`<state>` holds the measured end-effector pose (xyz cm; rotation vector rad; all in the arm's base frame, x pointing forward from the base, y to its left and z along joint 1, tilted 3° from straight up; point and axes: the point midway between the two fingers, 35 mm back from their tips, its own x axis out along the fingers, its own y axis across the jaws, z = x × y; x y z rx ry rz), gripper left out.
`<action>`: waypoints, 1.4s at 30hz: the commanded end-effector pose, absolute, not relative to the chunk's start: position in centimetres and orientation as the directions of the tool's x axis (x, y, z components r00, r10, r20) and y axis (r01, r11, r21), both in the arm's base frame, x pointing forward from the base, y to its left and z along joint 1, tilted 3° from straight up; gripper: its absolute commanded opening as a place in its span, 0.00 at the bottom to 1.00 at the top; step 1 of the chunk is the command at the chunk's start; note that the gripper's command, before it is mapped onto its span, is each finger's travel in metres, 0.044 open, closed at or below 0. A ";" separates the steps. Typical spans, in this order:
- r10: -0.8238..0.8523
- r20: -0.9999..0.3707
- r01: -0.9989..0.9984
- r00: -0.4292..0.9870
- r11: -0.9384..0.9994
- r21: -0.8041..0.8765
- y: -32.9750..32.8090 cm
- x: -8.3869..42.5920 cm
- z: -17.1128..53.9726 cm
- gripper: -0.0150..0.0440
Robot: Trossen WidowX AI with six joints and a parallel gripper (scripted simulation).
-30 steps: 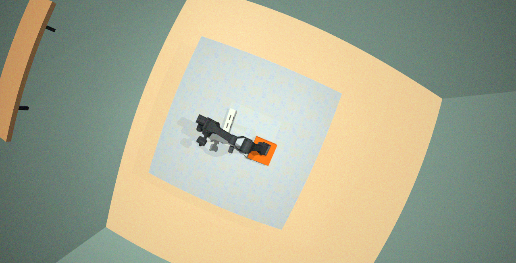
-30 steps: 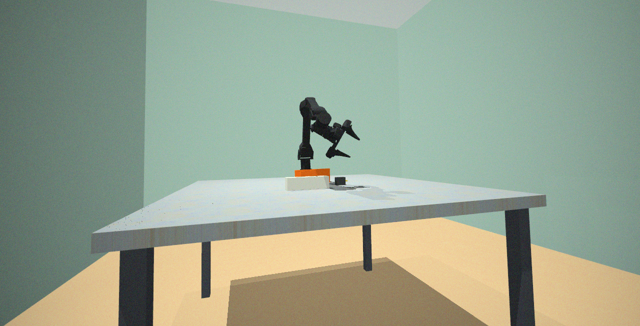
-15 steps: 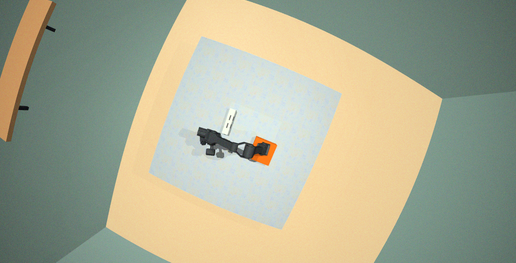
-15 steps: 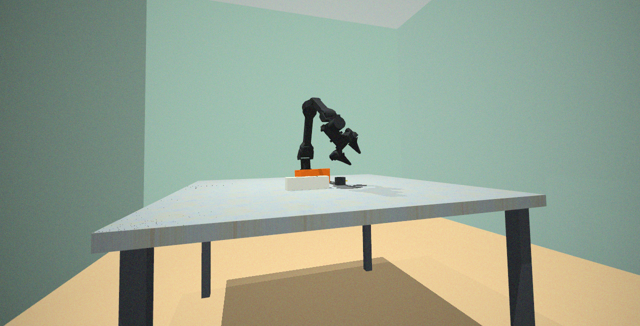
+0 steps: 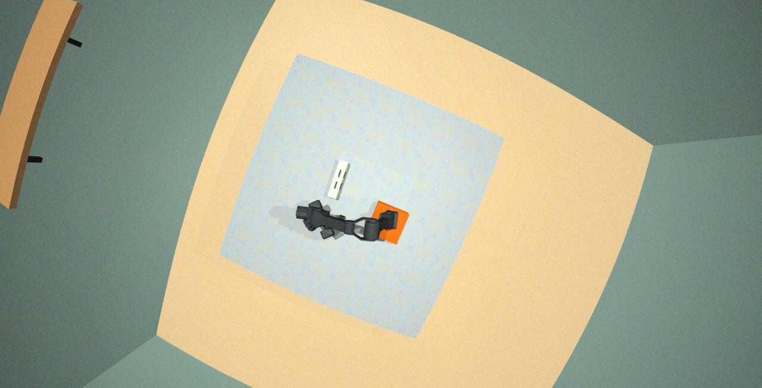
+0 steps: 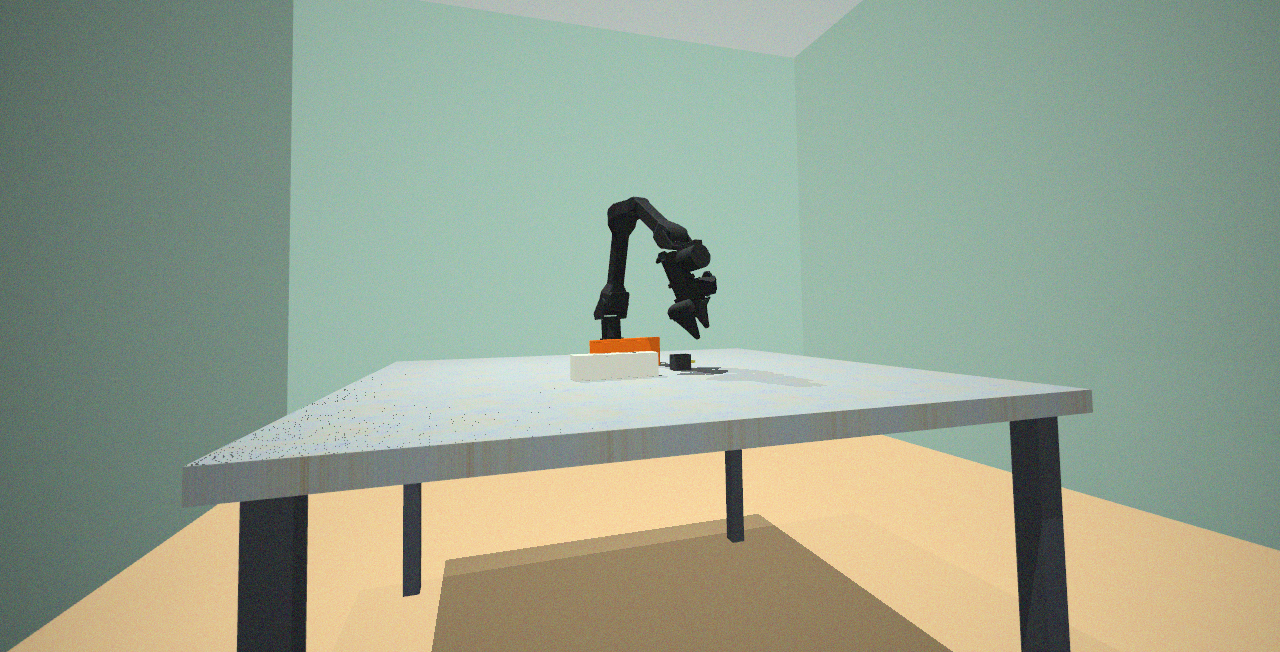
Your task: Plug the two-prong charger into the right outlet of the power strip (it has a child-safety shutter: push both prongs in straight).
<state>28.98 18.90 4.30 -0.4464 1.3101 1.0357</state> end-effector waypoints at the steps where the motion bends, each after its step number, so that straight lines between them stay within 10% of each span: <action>1: 0.290 -0.953 -0.883 -0.085 0.422 0.207 18.6 27.4 3.8 1.00; 20: -0.087 -0.996 -0.984 -0.016 -0.175 0.031 16.1 21.6 2.1 1.00; 42: -0.090 -0.996 -0.983 -0.015 -0.181 0.031 16.0 21.4 0.0 1.00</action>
